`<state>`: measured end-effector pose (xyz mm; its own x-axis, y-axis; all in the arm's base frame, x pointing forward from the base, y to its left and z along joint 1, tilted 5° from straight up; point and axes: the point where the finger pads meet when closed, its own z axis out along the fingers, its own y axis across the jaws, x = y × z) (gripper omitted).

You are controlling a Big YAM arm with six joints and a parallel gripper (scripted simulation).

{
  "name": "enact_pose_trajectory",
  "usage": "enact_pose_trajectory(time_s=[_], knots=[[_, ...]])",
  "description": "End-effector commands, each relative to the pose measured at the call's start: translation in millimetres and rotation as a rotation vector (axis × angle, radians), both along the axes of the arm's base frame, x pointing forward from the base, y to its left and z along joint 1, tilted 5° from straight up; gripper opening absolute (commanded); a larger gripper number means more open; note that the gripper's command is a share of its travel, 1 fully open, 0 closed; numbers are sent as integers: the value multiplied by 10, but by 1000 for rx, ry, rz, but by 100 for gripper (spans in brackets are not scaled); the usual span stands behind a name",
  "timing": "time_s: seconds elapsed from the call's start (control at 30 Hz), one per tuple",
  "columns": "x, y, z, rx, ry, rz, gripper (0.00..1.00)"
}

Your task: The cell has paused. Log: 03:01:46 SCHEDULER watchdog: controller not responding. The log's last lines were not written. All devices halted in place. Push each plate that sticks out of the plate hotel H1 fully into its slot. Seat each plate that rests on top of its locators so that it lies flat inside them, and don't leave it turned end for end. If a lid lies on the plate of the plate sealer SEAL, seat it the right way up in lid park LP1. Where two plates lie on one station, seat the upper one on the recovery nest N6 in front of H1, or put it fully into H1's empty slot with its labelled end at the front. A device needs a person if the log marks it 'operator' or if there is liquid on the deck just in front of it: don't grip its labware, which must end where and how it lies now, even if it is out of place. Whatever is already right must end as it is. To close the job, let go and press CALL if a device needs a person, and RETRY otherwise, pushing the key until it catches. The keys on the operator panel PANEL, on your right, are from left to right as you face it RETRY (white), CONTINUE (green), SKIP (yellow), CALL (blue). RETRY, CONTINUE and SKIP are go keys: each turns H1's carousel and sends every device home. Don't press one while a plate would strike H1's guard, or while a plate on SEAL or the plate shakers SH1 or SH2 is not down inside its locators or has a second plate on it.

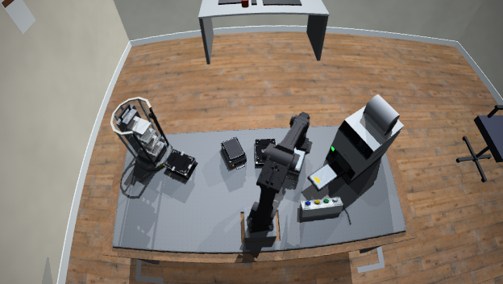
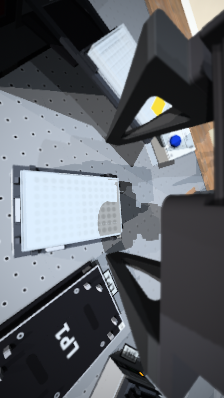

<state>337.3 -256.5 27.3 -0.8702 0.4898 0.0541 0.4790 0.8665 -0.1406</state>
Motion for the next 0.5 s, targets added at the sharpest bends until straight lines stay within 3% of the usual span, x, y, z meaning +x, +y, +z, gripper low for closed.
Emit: enact_pose_trajectory(time_s=[0.0,0.07,0.1,0.17,0.47], knots=[[226,-56,269,-24,-36,2,100],[226,-56,269,-24,-36,2,100],[209,-43,179,-9,-12,2,100],[236,-58,391,-29,-44,2,100],[246,-53,642,-30,-45,2,100]])
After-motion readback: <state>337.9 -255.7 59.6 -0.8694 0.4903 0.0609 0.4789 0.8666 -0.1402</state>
